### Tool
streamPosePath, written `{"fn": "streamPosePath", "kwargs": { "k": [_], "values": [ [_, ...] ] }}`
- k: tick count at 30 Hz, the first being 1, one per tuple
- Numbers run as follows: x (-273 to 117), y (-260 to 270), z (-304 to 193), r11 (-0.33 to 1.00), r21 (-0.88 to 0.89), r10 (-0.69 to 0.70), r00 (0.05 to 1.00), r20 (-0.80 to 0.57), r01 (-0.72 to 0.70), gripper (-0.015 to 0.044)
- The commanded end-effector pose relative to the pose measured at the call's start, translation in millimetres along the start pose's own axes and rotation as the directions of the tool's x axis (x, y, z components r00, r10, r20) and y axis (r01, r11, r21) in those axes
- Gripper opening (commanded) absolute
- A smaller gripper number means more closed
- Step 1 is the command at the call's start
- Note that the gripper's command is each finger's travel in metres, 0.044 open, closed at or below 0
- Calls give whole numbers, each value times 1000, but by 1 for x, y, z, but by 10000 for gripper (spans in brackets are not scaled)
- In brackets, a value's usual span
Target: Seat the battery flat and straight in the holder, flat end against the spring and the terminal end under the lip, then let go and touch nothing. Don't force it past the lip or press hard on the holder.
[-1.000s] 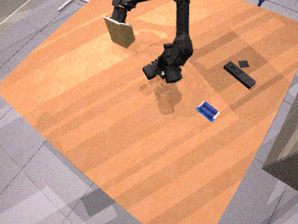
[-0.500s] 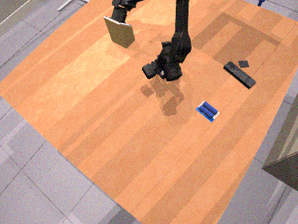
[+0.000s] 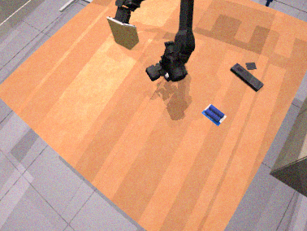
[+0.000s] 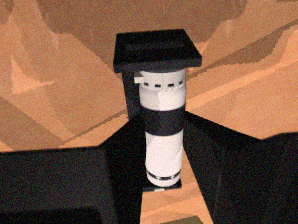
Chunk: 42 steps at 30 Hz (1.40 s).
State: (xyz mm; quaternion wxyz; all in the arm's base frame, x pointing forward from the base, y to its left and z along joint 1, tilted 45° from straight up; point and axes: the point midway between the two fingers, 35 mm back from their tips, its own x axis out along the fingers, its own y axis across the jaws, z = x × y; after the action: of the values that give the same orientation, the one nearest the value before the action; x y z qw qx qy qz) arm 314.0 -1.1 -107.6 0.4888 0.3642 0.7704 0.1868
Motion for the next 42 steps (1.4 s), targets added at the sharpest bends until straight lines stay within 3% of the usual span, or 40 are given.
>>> {"fn": "streamPosePath", "kwargs": {
  "k": [1, 42],
  "values": [
    [1, -1, 4, 1000, -6, -2, 1000, 27, 2, 74],
    [7, 2, -3, 1000, -1, -12, 984, 179, 12, 74]
  ]
}}
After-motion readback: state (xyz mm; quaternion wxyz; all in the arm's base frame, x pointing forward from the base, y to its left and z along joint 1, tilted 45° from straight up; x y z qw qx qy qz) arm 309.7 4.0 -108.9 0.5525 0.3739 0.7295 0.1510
